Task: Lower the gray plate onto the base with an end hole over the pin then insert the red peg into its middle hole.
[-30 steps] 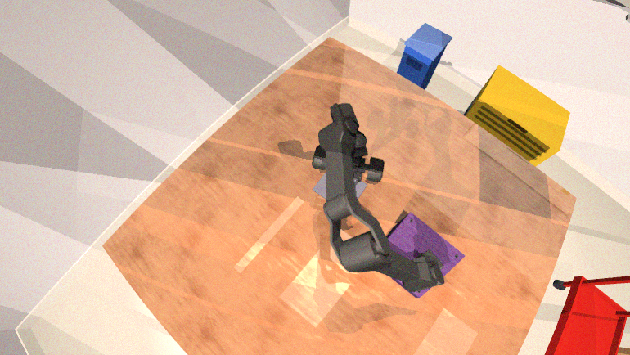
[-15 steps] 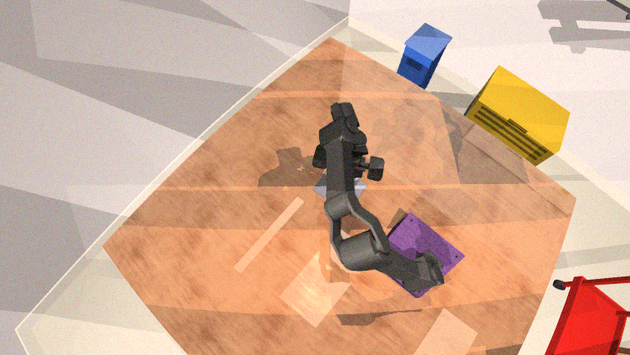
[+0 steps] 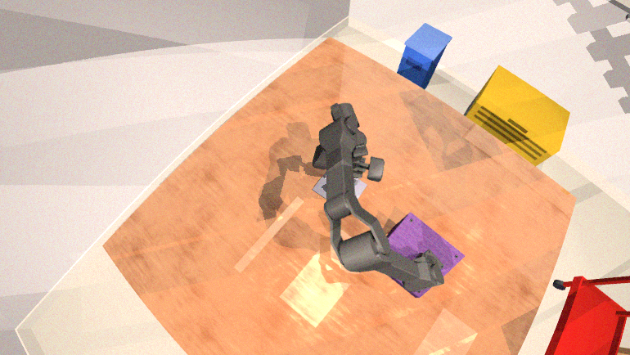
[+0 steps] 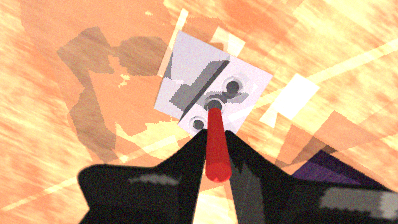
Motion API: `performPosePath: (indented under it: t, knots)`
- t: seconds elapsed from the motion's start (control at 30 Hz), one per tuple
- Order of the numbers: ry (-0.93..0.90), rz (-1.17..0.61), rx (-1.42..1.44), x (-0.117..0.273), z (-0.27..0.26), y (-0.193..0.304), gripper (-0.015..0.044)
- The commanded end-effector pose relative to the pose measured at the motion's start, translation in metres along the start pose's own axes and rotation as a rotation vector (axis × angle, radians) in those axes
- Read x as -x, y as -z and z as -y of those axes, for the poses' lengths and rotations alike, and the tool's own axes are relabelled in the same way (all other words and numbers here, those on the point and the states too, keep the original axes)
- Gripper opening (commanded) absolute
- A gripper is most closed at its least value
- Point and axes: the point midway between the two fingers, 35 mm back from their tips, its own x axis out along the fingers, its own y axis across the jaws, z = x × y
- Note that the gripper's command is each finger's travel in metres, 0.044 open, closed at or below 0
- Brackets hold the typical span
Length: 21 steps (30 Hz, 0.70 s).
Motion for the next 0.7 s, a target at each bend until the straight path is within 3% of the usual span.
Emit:
performPosePath:
  t: [0.0, 0.67]
  knots:
    - [0.001, 0.002, 0.003, 0.0, 0.0, 0.0, 0.0]
    - [0.001, 0.002, 0.003, -0.017, -0.001, -0.002, 0.0]
